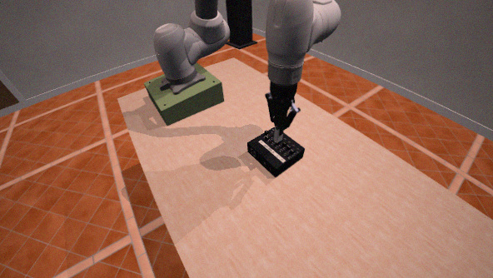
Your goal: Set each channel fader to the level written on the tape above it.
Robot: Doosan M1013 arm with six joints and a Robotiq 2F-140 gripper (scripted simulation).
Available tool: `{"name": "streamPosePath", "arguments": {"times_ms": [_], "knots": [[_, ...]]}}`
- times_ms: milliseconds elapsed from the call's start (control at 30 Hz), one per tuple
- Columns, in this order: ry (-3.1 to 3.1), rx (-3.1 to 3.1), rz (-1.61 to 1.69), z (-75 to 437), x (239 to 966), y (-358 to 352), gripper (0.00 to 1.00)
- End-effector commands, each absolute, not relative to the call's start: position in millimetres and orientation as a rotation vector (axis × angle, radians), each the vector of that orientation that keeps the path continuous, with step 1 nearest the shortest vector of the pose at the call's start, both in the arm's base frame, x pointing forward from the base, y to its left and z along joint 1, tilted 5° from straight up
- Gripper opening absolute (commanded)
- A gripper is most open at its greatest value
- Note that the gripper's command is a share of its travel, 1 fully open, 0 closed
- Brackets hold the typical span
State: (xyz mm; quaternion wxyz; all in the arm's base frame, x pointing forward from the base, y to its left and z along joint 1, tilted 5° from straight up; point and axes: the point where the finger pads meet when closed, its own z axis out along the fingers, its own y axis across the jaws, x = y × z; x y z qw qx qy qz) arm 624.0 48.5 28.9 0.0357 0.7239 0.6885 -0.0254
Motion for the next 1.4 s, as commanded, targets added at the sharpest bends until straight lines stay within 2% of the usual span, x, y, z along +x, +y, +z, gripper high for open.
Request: {"name": "streamPosePath", "arguments": {"times_ms": [0,167,1367], "knots": [[2.116,2.222,-0.074,29,581,36,0.0],[2.116,2.222,-0.074,27,562,31,0.0],[2.116,2.222,-0.074,27,562,31,0.0]]}}
